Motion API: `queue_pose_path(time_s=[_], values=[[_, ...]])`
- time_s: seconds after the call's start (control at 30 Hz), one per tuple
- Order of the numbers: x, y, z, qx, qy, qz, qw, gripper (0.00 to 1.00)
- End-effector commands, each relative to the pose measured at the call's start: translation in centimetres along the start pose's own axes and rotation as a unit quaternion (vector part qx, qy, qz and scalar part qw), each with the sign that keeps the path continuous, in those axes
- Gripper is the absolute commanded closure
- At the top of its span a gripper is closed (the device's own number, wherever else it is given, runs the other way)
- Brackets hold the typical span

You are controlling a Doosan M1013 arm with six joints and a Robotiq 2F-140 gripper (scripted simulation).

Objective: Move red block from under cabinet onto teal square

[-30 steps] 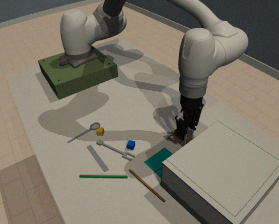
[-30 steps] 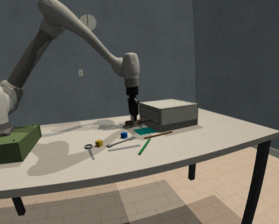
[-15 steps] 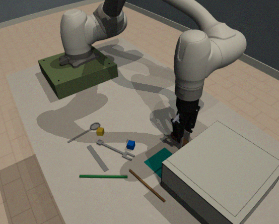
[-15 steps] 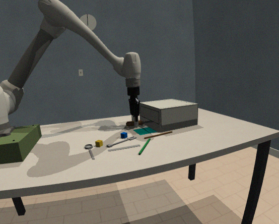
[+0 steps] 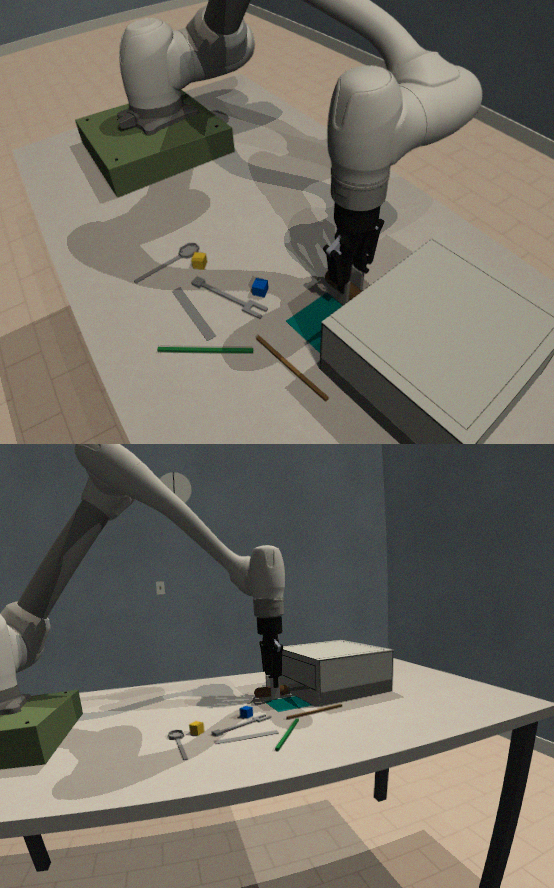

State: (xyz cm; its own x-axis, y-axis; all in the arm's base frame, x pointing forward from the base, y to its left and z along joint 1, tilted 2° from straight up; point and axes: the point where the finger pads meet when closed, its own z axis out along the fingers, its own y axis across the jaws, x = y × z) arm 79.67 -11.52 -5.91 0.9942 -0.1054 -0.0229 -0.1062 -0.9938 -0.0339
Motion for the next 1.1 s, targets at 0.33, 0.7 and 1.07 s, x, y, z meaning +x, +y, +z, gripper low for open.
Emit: queue_pose_path(time_s=[0.33, 0.7, 1.07], values=[[0.0, 1.9, 0.0, 0.0, 0.0, 0.0, 1.0, 1.0], [0.0, 2.0, 0.0, 0.0, 0.0, 0.0, 1.0, 1.0], [0.0, 2.0, 0.0, 0.0, 0.0, 0.0, 1.0, 1.0]])
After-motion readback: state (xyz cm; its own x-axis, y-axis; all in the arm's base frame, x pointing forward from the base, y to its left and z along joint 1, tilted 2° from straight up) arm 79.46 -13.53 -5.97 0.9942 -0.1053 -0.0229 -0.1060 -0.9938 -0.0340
